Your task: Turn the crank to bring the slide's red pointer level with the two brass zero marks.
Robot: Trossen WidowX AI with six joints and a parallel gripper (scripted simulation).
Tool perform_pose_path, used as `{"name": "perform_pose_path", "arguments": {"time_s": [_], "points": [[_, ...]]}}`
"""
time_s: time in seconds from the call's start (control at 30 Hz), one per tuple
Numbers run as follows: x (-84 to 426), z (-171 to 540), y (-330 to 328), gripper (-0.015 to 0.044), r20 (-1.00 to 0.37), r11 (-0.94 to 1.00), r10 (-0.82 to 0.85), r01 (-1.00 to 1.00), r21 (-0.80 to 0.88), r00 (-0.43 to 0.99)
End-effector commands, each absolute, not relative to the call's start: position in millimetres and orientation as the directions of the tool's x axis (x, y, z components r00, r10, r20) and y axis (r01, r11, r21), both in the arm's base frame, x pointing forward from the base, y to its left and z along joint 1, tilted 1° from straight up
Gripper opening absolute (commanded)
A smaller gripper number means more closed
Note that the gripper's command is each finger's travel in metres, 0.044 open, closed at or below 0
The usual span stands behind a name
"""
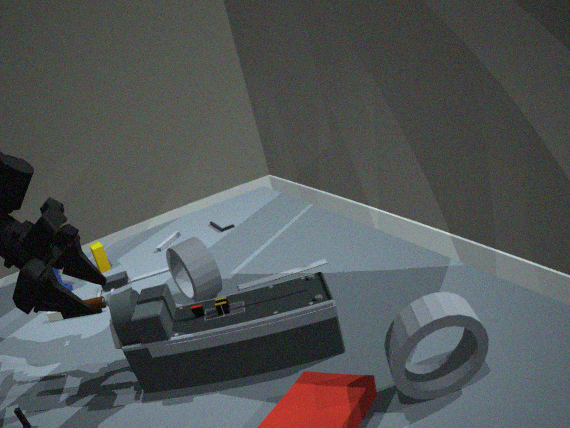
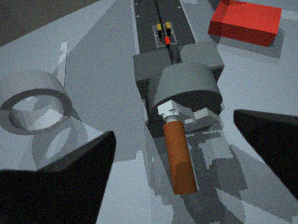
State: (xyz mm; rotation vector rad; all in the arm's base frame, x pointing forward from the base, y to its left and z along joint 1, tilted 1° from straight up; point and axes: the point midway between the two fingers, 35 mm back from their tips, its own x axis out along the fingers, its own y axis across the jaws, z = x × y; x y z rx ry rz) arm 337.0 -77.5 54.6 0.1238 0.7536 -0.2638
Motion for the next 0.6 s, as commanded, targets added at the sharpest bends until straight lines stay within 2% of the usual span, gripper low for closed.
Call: {"name": "perform_pose_path", "arguments": {"time_s": [0.0, 0.57], "points": [[337, 46, -78, 0.044, -0.69, 0.958, -0.195, 0.285, 0.017, 0.697], [335, 21, -77, 0.044, -0.69, 0.958, -0.195, 0.285, 0.017, 0.697]]}}
